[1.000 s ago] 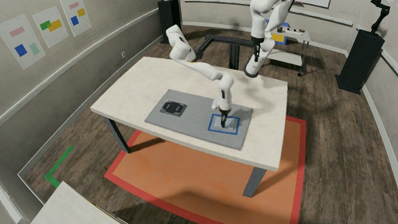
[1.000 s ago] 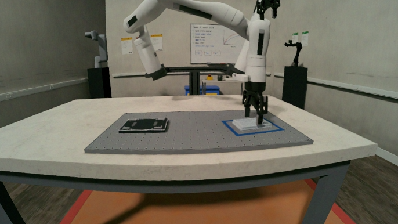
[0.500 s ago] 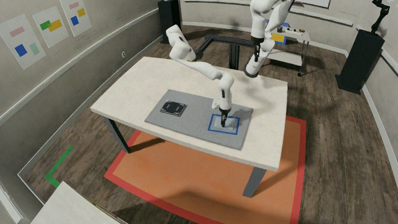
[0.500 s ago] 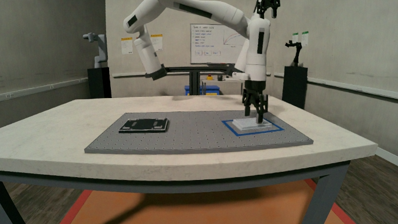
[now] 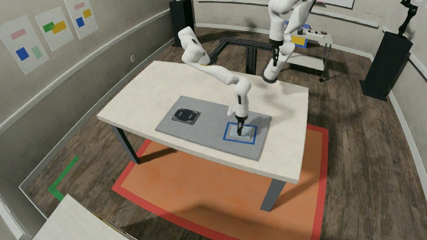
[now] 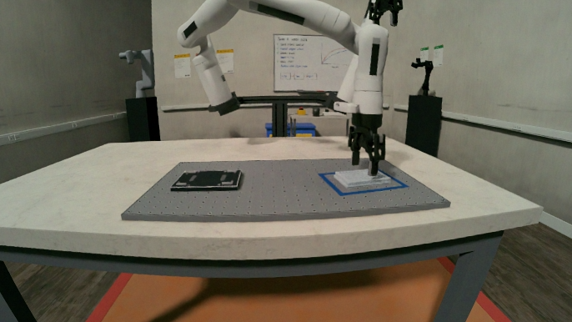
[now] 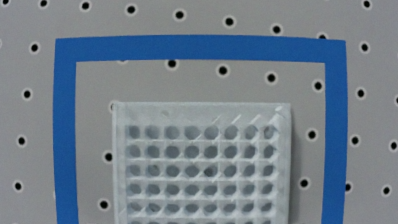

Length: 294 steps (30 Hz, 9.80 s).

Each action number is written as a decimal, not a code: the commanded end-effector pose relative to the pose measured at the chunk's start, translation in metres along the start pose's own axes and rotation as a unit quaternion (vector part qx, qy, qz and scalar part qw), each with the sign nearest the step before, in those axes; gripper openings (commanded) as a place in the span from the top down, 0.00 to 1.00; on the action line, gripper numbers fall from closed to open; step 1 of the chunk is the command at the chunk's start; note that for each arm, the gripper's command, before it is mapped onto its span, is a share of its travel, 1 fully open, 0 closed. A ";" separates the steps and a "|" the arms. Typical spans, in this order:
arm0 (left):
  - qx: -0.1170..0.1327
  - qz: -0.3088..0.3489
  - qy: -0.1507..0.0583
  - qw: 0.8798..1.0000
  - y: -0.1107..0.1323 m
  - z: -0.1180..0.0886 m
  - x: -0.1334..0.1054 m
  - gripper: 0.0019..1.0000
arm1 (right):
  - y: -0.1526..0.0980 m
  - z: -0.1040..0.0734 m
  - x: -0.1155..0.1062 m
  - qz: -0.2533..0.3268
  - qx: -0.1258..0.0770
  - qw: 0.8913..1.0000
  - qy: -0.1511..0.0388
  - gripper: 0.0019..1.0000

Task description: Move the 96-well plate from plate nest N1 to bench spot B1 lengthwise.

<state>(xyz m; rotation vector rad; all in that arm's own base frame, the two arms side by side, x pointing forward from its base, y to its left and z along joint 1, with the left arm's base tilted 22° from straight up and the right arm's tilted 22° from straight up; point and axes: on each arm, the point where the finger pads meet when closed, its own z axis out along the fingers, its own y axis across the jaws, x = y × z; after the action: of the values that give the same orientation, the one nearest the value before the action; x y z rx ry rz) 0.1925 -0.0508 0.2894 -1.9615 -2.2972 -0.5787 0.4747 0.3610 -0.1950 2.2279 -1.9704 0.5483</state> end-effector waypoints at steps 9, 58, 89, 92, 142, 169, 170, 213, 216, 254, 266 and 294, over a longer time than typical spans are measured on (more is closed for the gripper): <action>0.000 0.000 0.000 1.000 0.000 0.000 0.000 0.00 | -0.001 -0.005 -0.001 0.000 0.001 1.000 -0.001 0.00; 0.000 0.000 0.000 1.000 0.000 0.000 0.000 0.00 | -0.001 -0.019 -0.001 0.000 0.001 1.000 -0.001 0.00; 0.000 0.000 0.000 1.000 0.000 0.000 0.000 0.00 | -0.001 -0.028 -0.001 0.000 0.001 1.000 -0.001 0.00; 0.000 0.000 0.000 1.000 0.000 0.000 0.000 0.00 | -0.001 -0.029 -0.001 0.000 0.001 1.000 -0.001 0.00; 0.000 0.000 0.000 1.000 0.000 0.000 0.000 0.00 | -0.001 -0.044 -0.001 0.000 0.001 1.000 -0.001 0.00; 0.000 0.000 0.000 1.000 0.000 0.000 0.000 0.00 | -0.001 -0.052 -0.001 0.000 0.001 1.000 -0.001 0.00; 0.000 0.000 0.000 1.000 0.000 0.000 0.000 0.00 | -0.001 -0.052 -0.001 0.000 0.001 1.000 -0.001 0.00; 0.000 0.000 0.000 1.000 0.000 0.000 0.000 0.00 | -0.001 -0.065 -0.001 0.000 0.001 1.000 -0.001 0.00; 0.000 0.000 0.000 1.000 0.000 0.000 0.000 0.00 | -0.001 -0.066 -0.001 0.000 0.001 1.000 -0.001 0.00; 0.000 0.000 0.000 1.000 0.000 0.000 0.000 0.00 | 0.000 -0.068 0.004 0.000 0.001 1.000 -0.001 0.00; 0.000 0.000 0.000 1.000 0.000 0.000 0.000 0.00 | 0.001 -0.068 0.008 0.000 0.001 1.000 -0.001 0.00; 0.000 0.000 0.000 1.000 0.000 0.000 0.000 0.00 | 0.002 -0.068 0.016 0.000 0.001 1.000 -0.001 0.00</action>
<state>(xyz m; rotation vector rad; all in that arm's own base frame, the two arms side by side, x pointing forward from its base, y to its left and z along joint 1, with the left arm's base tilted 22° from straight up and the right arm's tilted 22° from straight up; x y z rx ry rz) 0.1925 -0.0508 0.2894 -1.9615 -2.2972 -0.5787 0.4607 0.3674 -0.1286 2.2278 -1.9703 0.5483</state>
